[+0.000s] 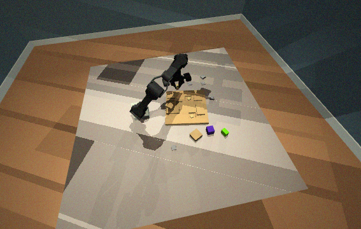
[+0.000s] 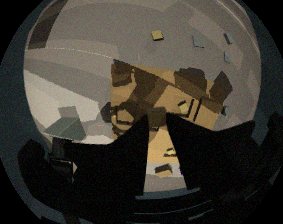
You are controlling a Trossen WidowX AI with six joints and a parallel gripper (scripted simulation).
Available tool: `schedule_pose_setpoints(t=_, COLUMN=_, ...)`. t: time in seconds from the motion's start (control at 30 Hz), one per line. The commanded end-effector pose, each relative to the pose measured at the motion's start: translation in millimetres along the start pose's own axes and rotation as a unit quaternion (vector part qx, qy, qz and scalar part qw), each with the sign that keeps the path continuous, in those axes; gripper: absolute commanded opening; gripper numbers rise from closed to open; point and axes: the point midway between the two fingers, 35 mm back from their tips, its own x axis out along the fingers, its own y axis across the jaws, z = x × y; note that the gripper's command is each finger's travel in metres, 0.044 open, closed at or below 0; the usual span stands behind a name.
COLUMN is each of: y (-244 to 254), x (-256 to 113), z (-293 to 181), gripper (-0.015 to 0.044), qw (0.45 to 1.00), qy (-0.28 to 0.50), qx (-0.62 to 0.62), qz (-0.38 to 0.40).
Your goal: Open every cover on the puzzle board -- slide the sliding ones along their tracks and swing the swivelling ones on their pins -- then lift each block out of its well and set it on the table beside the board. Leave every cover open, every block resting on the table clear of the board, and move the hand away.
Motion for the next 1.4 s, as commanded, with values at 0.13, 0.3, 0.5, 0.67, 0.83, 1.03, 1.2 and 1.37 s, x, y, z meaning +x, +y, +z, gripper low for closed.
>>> schedule_pose_setpoints(t=0.13, y=0.9, x=-2.5, z=30.9, gripper=0.0080, qw=1.000, qy=-0.002, qx=0.000, qz=0.000)
schedule_pose_setpoints(t=0.3, y=2.7, x=-2.9, z=50.3, gripper=0.0080, qw=1.000, qy=-0.003, qx=0.000, qz=0.000)
schedule_pose_setpoints(t=0.5, y=6.2, x=-2.5, z=73.7, gripper=0.0080, qw=1.000, qy=-0.003, qx=0.000, qz=0.000)
schedule_pose_setpoints(t=0.67, y=10.3, x=-1.5, z=93.1, gripper=0.0080, qw=1.000, qy=-0.003, qx=0.000, qz=0.001)
schedule_pose_setpoints(t=0.83, y=15.5, x=0.3, z=112.3, gripper=0.0080, qw=1.000, qy=-0.002, qx=0.000, qz=0.001)
schedule_pose_setpoints(t=1.03, y=23.0, x=3.4, z=134.9, gripper=0.0080, qw=1.000, qy=-0.001, qx=0.001, qz=0.001)
schedule_pose_setpoints(t=1.2, y=28.0, x=5.7, z=147.9, gripper=0.0080, qw=1.000, qy=0.000, qx=0.002, qz=0.001)
schedule_pose_setpoints(t=1.37, y=27.2, x=11.4, z=148.4, gripper=0.0080, qw=1.000, qy=0.000, qx=0.002, qz=0.001)
